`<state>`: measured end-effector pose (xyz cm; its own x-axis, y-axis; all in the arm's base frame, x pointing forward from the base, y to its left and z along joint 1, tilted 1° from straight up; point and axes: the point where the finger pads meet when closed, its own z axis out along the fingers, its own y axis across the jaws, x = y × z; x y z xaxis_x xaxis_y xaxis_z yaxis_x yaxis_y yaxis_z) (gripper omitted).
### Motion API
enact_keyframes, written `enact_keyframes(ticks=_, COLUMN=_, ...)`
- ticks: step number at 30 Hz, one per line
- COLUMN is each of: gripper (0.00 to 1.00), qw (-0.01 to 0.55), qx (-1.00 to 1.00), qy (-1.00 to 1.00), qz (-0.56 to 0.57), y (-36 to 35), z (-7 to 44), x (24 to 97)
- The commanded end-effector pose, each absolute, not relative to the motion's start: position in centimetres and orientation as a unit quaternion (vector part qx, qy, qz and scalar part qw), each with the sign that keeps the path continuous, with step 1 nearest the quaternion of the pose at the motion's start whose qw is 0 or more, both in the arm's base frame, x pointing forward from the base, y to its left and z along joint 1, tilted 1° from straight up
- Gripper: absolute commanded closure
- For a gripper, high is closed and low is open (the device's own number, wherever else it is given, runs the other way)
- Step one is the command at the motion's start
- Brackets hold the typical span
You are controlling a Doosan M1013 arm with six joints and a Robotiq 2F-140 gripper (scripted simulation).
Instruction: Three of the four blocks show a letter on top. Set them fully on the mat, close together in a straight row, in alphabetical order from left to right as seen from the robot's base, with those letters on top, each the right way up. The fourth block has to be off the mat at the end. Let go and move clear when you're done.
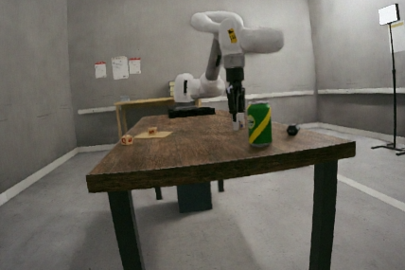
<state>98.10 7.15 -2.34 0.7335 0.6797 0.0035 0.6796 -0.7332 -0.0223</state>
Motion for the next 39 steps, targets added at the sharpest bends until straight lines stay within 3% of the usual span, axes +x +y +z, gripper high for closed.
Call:
enact_keyframes(ticks=1, gripper=0.65, qw=0.011, qx=-0.931, qy=-0.365, qz=0.001, y=7.16, z=-2.17, x=98.16)
enact_keyframes(ticks=11, gripper=0.65, qw=0.011, qx=-0.931, qy=-0.365, qz=0.001, y=7.16, z=-2.17, x=98.16)
enact_keyframes(ticks=12, gripper=0.76, qw=0.011, qx=-0.931, qy=-0.365, qz=0.001, y=7.16, z=-2.17, x=98.16)
enact_keyframes(ticks=39, gripper=0.76, qw=0.011, qx=-0.931, qy=-0.365, qz=0.001, y=7.16, z=-2.17, x=98.16)
